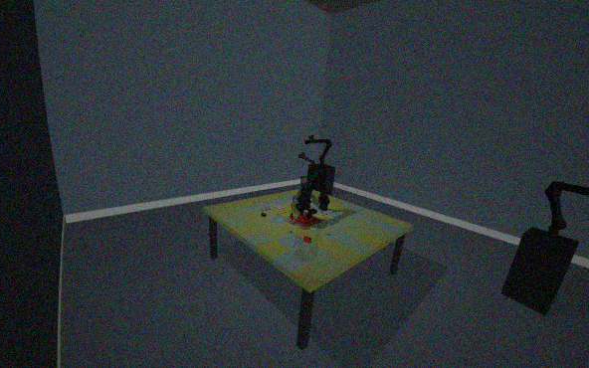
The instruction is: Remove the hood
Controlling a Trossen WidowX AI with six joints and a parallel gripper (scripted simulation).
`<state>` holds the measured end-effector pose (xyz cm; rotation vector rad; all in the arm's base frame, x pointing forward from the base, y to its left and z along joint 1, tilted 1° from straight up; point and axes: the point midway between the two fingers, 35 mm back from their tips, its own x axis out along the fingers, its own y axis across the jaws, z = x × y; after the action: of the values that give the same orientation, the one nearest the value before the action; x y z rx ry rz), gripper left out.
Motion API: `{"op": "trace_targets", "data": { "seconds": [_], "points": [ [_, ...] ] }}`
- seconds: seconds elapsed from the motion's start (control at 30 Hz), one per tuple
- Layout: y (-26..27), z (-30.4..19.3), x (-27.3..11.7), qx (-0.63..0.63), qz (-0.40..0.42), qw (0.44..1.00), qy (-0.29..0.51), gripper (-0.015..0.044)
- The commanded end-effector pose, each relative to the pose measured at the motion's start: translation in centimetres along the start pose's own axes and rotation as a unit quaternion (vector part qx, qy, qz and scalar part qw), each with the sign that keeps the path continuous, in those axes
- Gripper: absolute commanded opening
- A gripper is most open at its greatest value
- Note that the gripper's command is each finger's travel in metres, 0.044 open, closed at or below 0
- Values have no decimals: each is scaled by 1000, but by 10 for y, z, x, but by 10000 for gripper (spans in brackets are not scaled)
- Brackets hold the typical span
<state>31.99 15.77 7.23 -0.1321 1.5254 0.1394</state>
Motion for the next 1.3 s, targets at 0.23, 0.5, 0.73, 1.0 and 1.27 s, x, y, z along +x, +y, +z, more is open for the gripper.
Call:
{"op": "trace_targets", "data": {
  "seconds": [0.23,0.5,0.73,1.0,1.27],
  "points": [
    [1,3,-12,0,2,1000,-6,0],
    [1,2,-17,0,2,1000,-6,0],
    [1,3,-27,0,2,1000,-6,0],
    [1,3,-52,0,2,1000,-6,0],
    [-5,1,-51,-1,0,1000,1,0]
  ]
}}
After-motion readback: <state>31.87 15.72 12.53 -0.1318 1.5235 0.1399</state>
